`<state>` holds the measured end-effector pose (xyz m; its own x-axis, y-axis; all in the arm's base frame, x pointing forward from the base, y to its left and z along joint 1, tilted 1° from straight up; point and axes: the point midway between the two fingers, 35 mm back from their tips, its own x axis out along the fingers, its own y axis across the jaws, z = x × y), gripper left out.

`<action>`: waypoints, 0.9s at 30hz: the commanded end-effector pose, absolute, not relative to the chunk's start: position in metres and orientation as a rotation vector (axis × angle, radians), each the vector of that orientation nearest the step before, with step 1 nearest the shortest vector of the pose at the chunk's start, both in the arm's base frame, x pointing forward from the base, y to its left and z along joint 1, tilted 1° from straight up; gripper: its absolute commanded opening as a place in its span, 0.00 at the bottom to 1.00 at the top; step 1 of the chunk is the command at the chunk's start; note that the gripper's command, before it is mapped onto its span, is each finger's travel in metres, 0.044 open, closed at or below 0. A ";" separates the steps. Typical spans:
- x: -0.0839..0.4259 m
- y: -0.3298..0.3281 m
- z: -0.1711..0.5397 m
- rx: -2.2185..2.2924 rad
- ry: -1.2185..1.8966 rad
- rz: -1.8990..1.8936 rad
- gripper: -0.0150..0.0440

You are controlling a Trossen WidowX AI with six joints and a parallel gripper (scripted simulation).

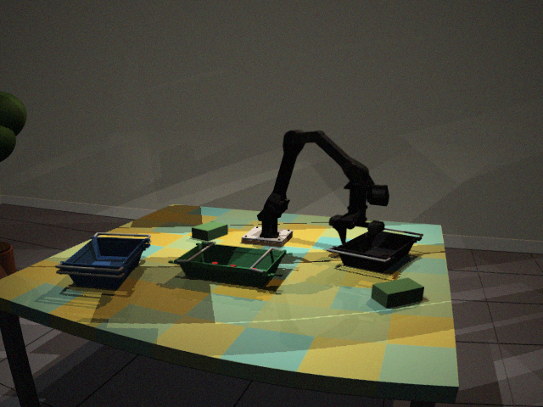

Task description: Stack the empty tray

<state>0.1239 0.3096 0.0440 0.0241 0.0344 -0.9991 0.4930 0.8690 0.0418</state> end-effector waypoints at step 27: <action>0.124 0.307 0.032 0.432 1.513 -0.382 0.56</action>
